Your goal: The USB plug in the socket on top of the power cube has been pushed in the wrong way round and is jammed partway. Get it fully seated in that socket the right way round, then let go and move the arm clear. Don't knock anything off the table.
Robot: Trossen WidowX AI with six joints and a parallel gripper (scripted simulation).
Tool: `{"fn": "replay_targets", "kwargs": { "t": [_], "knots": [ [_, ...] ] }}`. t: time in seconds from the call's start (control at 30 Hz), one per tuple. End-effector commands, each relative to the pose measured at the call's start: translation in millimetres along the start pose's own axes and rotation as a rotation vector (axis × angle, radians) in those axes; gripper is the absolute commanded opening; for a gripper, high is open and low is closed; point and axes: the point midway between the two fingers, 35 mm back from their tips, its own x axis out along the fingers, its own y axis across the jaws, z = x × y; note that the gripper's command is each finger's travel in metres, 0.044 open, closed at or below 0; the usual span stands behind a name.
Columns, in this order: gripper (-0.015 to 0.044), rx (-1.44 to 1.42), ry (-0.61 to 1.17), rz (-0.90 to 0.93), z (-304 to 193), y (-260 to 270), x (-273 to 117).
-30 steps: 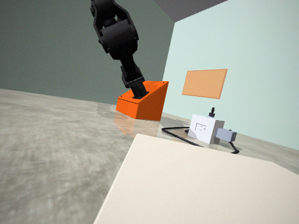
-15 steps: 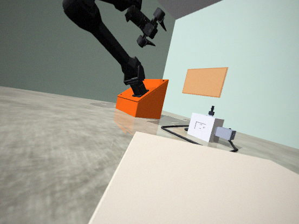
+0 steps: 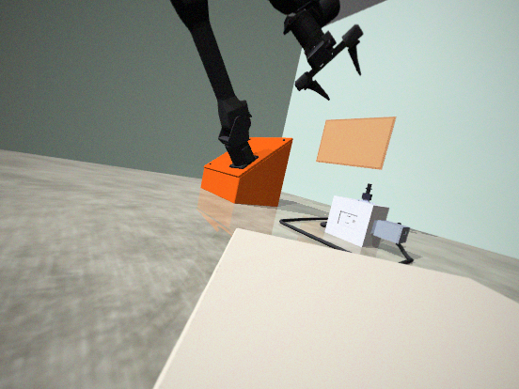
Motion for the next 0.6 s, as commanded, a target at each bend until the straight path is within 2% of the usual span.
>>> {"fn": "replay_targets", "kwargs": {
  "t": [0.0, 0.33, 0.47, 0.57],
  "knots": [
    [0.044, 0.059, -0.21, -0.104, 49, 21, 49],
    [0.044, 0.236, -0.573, -0.414, 170, 24, 132],
    [0.044, 0.295, -0.68, -0.552, 221, 12, 154],
    [0.044, 0.306, -0.698, -0.581, 232, 9, 158]
  ]
}}
